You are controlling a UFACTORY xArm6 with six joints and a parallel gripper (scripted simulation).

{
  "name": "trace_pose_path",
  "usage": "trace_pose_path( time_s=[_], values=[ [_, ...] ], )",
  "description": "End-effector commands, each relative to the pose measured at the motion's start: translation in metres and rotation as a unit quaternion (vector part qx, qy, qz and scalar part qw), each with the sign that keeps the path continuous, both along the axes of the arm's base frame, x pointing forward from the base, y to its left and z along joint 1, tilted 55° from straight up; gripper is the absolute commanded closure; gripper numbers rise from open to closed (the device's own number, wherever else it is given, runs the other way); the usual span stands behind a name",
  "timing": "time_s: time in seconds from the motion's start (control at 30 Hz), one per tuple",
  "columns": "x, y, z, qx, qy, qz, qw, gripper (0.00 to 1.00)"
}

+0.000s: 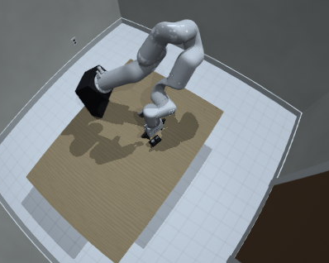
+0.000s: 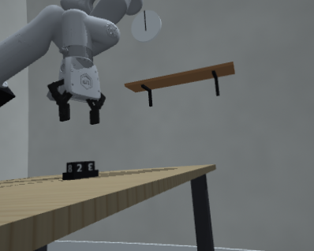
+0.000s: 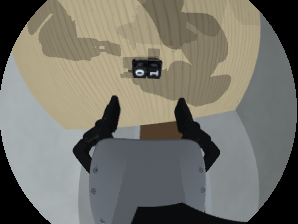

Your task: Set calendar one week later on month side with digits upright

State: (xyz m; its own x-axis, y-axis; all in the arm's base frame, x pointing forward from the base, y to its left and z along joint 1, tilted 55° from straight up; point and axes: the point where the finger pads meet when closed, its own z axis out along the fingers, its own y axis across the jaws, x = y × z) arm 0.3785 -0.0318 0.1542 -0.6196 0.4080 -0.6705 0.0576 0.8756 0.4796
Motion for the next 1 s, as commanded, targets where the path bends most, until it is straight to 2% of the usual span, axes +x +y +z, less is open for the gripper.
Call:
trace_pose_path(
  time_s=[0.0, 0.27, 0.43, 0.53, 0.7, 0.73, 0.77, 0.83, 0.9, 0.97],
  values=[
    [0.001, -0.002, -0.001, 0.0, 0.001, 0.0, 1.0, 0.0],
    [0.001, -0.002, -0.001, 0.0, 0.001, -0.001, 1.0, 0.0],
    [0.0, -0.002, -0.005, 0.018, 0.009, -0.012, 1.0, 0.0],
    [-0.005, -0.003, -0.019, 0.082, 0.034, -0.054, 0.995, 0.0],
    [-0.01, -0.004, -0.032, 0.148, 0.06, -0.1, 0.982, 0.0],
    [-0.01, -0.004, -0.033, 0.15, 0.061, -0.101, 0.982, 0.0],
    [-0.012, -0.004, -0.037, 0.175, 0.07, -0.118, 0.975, 0.0],
    [-0.013, -0.004, -0.041, 0.191, 0.076, -0.129, 0.97, 0.0],
    [-0.016, -0.005, -0.048, 0.228, 0.09, -0.156, 0.957, 0.0],
    [-0.016, -0.005, -0.049, 0.234, 0.092, -0.16, 0.954, 0.0]
  ],
)
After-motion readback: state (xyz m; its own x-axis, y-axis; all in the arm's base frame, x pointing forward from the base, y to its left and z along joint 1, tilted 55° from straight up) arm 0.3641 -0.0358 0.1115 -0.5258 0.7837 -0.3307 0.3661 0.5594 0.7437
